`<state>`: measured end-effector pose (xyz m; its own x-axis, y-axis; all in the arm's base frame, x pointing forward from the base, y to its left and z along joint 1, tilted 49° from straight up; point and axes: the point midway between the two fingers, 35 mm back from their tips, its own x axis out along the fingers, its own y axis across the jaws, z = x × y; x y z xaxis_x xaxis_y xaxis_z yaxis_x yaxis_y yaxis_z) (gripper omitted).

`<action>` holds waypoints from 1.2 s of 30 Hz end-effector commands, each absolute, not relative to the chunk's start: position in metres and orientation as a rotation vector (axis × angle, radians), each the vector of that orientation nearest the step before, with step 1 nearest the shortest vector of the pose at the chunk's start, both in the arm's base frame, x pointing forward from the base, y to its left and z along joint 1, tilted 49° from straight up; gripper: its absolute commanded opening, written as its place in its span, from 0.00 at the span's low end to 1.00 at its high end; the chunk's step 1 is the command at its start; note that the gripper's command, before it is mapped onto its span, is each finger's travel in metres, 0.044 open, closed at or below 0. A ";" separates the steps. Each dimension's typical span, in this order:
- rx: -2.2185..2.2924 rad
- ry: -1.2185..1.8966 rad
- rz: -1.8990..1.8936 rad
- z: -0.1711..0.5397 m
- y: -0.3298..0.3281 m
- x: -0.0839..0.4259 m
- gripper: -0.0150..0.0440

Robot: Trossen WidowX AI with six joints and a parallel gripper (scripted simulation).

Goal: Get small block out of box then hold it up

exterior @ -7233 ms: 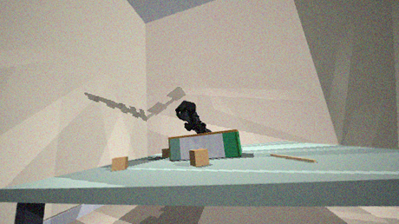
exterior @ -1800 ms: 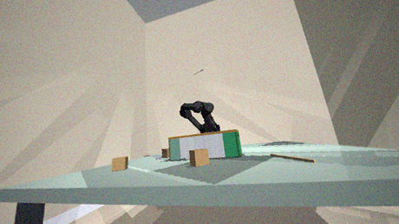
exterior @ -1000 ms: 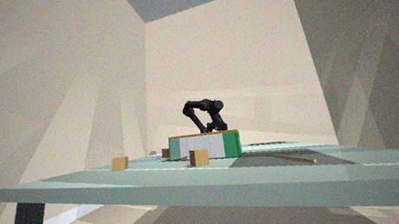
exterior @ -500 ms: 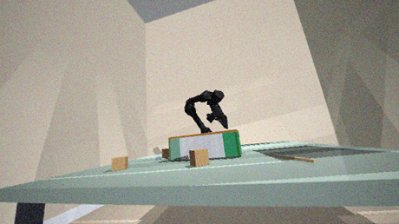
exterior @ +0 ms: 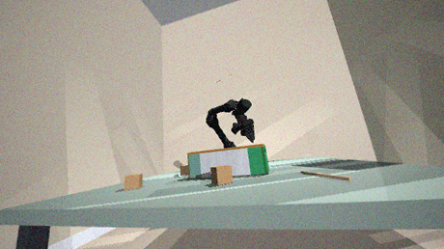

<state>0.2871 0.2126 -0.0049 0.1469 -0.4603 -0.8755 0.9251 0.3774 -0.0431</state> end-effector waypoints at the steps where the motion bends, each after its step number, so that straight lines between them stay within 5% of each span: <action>1: 0.223 1.103 -0.853 -0.009 0.215 0.281 0.74; 12: -0.837 1.341 -0.175 -0.017 0.220 0.271 0.74; 36: -2.176 1.296 0.764 -0.025 0.230 0.258 0.74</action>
<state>0.2660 0.2286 -0.0204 0.3112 -0.5752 -0.7565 -0.7813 0.2983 -0.5483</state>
